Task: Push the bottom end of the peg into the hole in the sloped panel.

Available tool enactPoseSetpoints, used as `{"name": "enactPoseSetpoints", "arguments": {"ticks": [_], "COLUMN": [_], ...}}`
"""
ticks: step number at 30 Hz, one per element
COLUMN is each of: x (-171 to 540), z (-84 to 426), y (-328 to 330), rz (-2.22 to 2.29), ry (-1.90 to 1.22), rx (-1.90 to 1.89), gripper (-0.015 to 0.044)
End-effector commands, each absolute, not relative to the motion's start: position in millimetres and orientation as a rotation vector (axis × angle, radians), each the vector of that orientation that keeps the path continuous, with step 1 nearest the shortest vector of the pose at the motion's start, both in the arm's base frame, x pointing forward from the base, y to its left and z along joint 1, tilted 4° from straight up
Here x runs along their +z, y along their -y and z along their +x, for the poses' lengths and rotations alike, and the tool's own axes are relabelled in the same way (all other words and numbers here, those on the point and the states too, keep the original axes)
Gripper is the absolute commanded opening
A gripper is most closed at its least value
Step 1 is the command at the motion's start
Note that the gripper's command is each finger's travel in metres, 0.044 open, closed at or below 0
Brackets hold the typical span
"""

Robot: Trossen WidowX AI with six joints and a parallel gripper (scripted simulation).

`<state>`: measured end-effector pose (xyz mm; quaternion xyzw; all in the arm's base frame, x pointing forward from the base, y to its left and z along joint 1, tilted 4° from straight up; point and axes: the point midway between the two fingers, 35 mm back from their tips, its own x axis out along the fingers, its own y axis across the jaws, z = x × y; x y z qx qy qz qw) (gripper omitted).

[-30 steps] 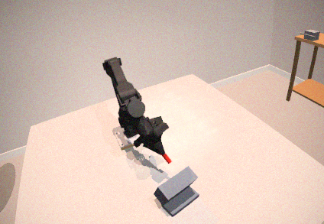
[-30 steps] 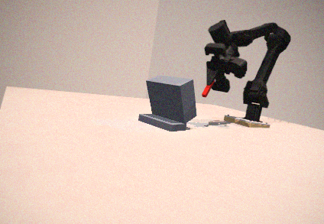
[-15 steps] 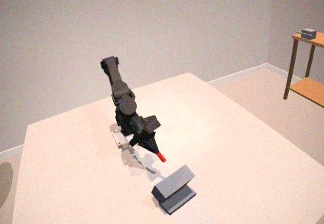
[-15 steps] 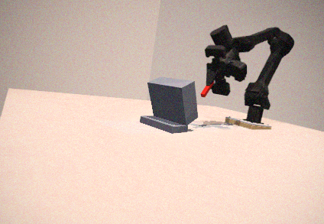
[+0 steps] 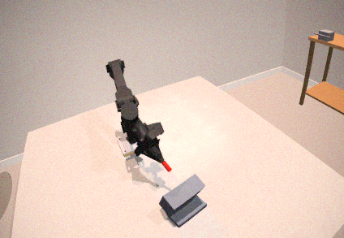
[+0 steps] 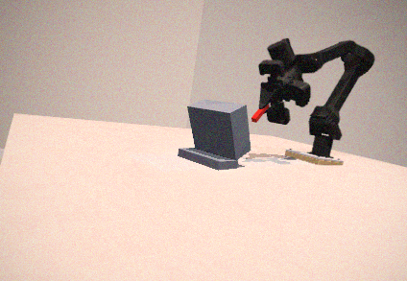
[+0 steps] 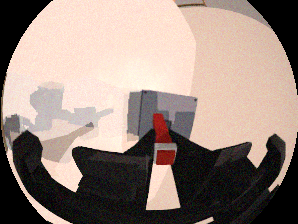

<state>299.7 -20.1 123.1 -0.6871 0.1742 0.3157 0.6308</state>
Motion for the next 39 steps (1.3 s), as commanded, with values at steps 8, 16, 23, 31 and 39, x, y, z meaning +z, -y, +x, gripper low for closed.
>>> {"name": "enactPoseSetpoints", "arguments": {"ticks": [8, 16, 23, 31, 39], "x": [125.6, 125.9, 125.6, 122.8, 119.6], "z": [295.4, 292.1, 291.4, 298.2, 305.0], "y": [25.7, 30.2, 32.6, 34.5, 36.3], "rz": [-1.567, -1.564, -1.564, -1.565, -1.565], "ry": [-0.37, -0.355, -0.347, -0.34, -0.333], "rx": [0.657, 0.612, 0.587, 0.566, 0.544], "gripper": [0.0, 0.0, 0.0, 0.0, 0.0]}}
